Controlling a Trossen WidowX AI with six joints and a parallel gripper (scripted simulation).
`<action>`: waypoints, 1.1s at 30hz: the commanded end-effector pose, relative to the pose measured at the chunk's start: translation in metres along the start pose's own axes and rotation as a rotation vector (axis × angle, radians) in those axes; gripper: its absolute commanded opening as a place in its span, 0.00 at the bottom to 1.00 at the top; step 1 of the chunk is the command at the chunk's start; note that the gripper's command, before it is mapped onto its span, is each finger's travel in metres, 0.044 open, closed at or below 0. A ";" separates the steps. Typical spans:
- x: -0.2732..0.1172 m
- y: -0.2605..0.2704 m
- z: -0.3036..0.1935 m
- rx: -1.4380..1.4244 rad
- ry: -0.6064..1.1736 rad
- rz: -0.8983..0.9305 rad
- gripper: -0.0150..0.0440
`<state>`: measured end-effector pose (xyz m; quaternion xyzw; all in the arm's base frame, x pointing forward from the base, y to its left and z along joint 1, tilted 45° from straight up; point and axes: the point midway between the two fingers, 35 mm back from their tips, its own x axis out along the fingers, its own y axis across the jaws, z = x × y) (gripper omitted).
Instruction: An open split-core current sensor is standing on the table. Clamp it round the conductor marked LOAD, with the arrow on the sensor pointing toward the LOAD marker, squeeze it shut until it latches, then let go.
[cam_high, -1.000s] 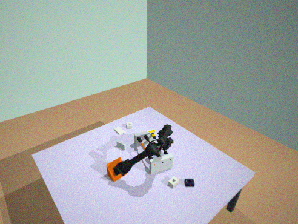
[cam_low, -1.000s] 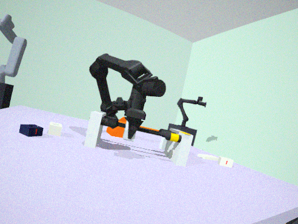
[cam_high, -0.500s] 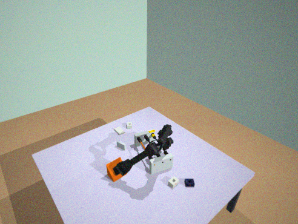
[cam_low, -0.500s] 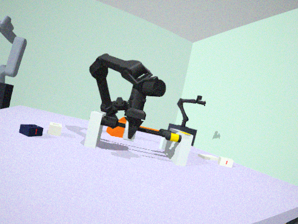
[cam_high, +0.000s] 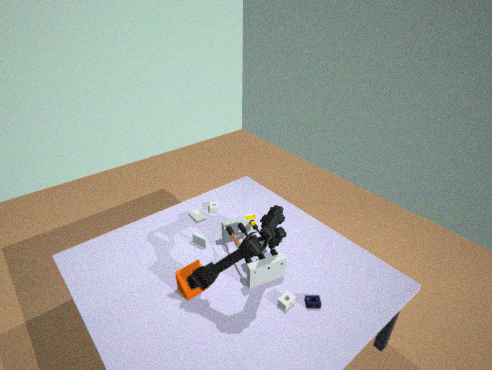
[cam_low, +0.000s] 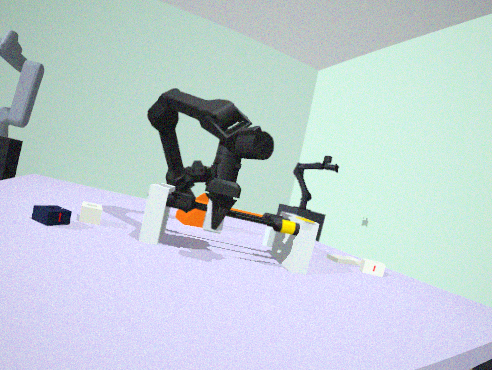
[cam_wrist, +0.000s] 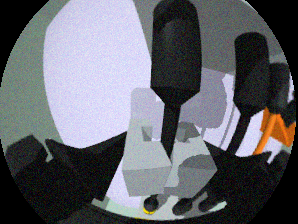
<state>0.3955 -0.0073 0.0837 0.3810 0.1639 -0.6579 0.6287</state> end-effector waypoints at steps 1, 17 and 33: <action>0.000 0.000 0.000 0.000 -0.001 -0.001 0.25; -0.002 0.000 0.000 -0.002 0.001 0.028 0.25; -0.017 0.001 -0.001 -0.005 -0.001 0.216 0.25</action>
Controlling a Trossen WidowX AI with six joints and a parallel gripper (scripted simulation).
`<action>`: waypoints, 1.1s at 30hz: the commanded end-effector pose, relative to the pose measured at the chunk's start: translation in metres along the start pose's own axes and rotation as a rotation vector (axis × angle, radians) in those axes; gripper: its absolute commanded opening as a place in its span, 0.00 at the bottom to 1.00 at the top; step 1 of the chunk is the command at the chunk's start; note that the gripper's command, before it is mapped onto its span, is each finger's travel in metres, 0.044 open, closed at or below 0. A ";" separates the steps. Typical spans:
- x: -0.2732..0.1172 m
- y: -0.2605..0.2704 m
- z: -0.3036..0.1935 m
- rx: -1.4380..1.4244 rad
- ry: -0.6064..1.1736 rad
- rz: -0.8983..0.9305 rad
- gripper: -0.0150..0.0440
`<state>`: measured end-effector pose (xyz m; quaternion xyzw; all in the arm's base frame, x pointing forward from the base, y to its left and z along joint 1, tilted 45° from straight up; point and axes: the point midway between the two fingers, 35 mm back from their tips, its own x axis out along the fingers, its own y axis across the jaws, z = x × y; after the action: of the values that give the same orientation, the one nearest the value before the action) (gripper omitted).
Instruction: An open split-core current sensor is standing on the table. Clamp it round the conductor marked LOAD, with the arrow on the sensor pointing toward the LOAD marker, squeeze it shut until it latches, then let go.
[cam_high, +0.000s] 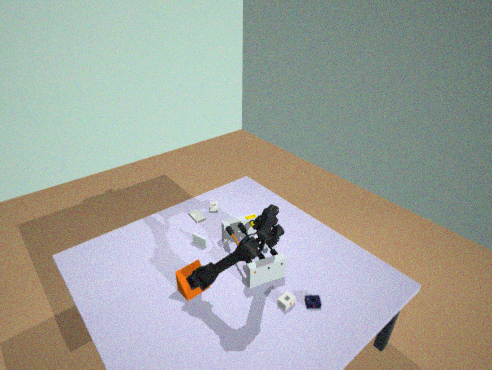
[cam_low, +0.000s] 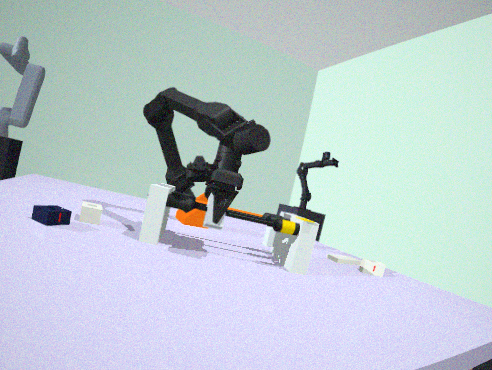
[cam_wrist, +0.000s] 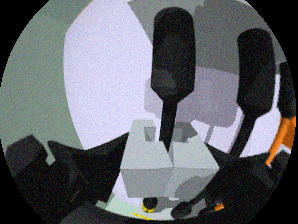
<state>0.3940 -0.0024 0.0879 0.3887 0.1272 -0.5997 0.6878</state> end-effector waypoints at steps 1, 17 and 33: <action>-0.010 0.004 0.000 0.002 0.009 0.034 0.25; -0.007 0.002 -0.001 0.000 0.007 0.023 0.34; -0.007 0.002 -0.001 -0.001 0.006 0.022 0.96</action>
<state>0.3946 0.0031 0.0924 0.3914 0.1255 -0.5912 0.6940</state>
